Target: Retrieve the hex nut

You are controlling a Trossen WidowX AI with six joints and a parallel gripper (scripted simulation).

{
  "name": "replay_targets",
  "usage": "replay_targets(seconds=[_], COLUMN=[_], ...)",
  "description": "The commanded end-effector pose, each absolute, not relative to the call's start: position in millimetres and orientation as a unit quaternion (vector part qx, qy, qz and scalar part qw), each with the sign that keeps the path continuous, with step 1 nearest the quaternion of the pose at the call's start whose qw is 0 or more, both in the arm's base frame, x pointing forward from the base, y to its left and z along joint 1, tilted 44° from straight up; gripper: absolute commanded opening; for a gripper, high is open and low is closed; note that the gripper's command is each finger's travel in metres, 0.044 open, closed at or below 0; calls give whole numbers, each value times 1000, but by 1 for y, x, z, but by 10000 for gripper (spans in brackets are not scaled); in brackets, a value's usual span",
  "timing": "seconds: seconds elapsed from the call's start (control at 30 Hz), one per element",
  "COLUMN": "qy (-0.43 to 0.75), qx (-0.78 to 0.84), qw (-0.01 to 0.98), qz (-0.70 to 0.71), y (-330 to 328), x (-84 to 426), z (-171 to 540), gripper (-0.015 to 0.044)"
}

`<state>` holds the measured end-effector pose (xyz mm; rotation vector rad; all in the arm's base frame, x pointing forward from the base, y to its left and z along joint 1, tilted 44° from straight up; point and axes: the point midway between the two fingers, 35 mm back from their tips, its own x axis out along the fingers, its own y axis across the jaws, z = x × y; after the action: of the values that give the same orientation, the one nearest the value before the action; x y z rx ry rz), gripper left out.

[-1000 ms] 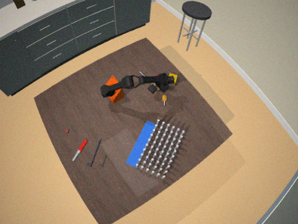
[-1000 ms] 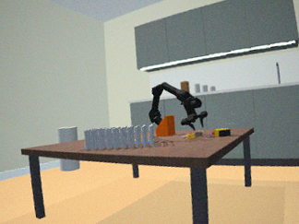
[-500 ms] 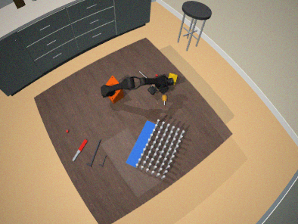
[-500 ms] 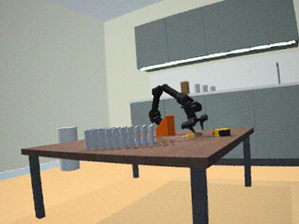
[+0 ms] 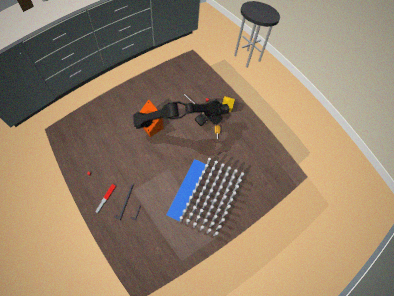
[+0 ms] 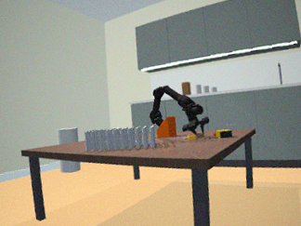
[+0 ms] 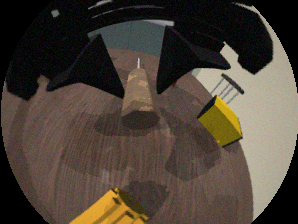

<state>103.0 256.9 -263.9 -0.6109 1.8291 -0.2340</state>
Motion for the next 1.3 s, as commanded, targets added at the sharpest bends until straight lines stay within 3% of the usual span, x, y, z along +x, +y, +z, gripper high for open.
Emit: replay_targets(seconds=[0.0, 0.2, 0.4, 1.27], qy=[776, 776, 772, 778], qx=[-263, -263, -271, -260], qw=[564, 564, 571, 563], qz=[-99, -99, -63, -95], y=[255, 255, 277, 366], x=[103, 103, 105, 73], z=[-264, -264, -253, -146], gripper=[200, 160, 3, 0])
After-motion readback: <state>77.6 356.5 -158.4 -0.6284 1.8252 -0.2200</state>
